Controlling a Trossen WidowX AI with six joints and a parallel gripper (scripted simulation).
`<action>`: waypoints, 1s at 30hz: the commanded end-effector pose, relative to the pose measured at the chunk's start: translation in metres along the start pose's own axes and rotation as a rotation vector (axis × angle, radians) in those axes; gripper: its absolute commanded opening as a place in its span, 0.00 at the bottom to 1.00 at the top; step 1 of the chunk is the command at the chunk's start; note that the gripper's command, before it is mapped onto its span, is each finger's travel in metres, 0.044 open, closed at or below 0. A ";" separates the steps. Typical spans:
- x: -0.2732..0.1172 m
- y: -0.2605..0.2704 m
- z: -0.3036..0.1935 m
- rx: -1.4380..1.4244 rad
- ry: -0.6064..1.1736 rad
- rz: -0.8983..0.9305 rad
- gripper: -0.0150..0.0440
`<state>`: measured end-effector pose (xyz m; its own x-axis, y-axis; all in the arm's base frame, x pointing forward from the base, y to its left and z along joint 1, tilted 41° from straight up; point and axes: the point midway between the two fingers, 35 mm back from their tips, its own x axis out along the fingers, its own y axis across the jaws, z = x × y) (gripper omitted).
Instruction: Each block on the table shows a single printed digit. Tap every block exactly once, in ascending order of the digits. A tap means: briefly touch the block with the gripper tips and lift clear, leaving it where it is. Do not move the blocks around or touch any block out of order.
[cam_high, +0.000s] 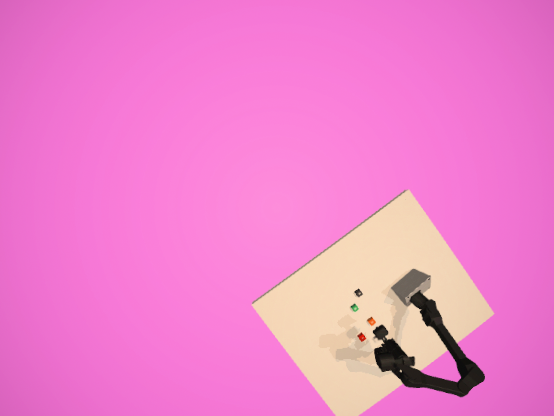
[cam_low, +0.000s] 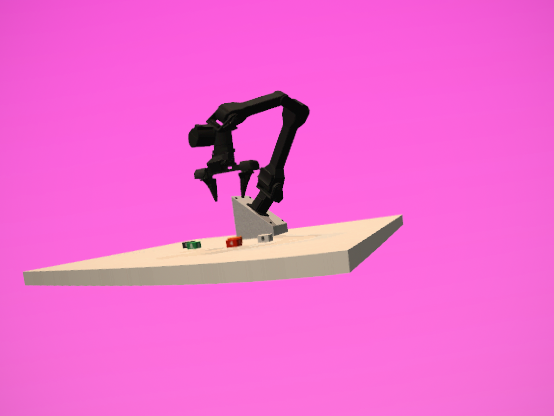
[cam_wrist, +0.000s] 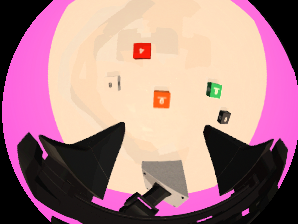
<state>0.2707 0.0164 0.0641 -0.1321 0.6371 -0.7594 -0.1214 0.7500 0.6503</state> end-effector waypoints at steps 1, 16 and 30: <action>0.000 0.001 0.000 0.007 -0.001 0.006 0.93; -0.001 0.106 0.031 0.005 -0.002 0.011 0.93; -0.001 0.106 0.031 0.005 -0.002 0.011 0.93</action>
<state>0.2890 0.1000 0.1323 -0.1303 0.6412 -0.7563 -0.1214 0.7467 0.6540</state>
